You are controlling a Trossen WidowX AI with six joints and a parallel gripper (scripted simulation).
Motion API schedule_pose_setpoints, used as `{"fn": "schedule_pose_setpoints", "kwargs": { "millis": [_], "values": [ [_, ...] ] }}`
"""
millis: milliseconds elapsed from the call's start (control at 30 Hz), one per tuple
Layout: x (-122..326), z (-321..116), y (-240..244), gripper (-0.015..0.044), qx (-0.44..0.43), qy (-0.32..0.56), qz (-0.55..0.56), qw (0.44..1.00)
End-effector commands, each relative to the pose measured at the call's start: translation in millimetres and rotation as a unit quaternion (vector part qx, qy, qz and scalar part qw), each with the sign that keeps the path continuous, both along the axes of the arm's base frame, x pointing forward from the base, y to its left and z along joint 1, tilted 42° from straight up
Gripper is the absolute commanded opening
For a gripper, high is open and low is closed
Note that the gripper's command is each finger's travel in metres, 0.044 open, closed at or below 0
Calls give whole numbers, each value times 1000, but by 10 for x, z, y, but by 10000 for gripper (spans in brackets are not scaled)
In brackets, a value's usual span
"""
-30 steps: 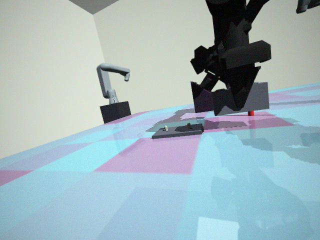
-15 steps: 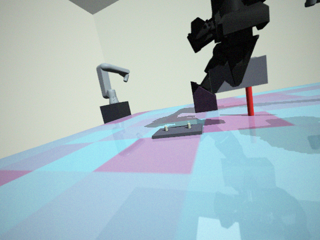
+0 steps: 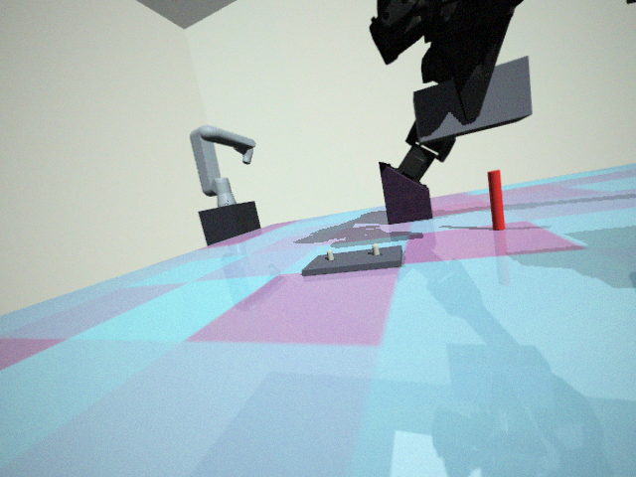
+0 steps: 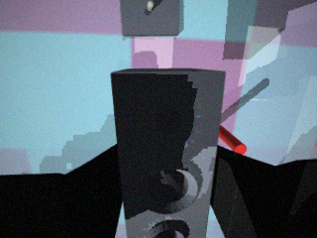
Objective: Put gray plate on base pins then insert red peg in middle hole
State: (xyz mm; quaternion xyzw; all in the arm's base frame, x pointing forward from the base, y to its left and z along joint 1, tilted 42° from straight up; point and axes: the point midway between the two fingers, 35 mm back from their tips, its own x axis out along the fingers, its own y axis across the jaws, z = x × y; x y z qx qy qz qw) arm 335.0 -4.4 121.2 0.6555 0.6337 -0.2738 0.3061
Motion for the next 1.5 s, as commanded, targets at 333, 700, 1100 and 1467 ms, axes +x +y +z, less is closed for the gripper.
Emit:
{"fn": "schedule_pose_setpoints", "kwargs": {
  "millis": [333,700,1100,1467],
  "values": [
    [62,-214,-144,0,-5,-7,2,1000],
    [115,-543,-279,0,-6,-7,2,1000],
    [133,-907,-415,0,-6,-7,2,1000],
    [115,-1241,-527,0,-6,-7,2,1000]
  ]
}}
